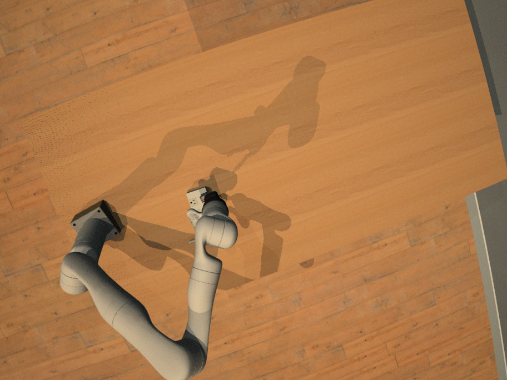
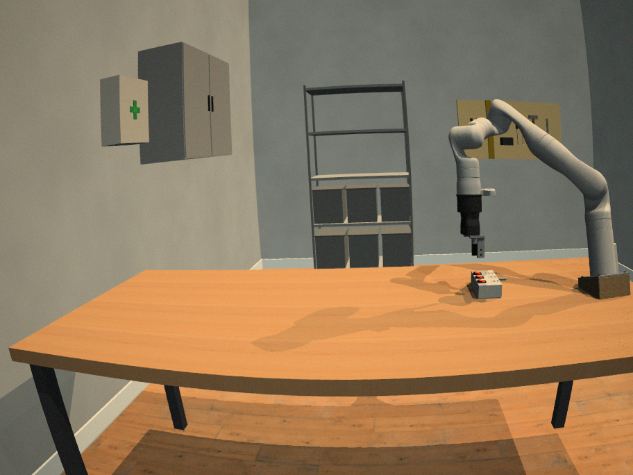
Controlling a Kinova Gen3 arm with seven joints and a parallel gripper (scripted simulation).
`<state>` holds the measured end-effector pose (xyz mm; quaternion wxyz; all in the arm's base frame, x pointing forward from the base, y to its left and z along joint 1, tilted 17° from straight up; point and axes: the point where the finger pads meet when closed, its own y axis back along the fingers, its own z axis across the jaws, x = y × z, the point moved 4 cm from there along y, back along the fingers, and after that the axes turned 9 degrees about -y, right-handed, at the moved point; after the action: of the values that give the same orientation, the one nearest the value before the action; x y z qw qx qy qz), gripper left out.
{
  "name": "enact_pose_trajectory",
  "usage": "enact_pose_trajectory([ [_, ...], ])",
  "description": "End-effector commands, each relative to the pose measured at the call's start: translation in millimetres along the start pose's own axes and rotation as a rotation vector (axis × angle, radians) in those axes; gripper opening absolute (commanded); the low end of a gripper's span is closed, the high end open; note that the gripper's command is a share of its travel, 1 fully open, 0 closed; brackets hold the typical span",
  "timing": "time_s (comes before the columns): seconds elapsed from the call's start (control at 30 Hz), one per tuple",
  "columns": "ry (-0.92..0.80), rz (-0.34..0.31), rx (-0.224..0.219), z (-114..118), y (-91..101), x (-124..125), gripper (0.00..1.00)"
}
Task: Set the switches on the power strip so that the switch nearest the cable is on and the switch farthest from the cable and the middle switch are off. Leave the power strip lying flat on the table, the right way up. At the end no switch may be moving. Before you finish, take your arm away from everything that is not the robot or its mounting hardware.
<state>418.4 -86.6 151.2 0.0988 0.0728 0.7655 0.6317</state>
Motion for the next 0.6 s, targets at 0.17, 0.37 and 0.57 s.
enact_pose_trajectory([
  [0.17,-0.002,-0.004,0.008,-3.1,-3.0,0.0,1.0],
  [0.37,-0.005,-0.008,0.022,-9.2,-9.1,0.2,1.0],
  [0.57,-0.007,-0.01,0.029,-12.0,-11.8,0.3,1.0],
])
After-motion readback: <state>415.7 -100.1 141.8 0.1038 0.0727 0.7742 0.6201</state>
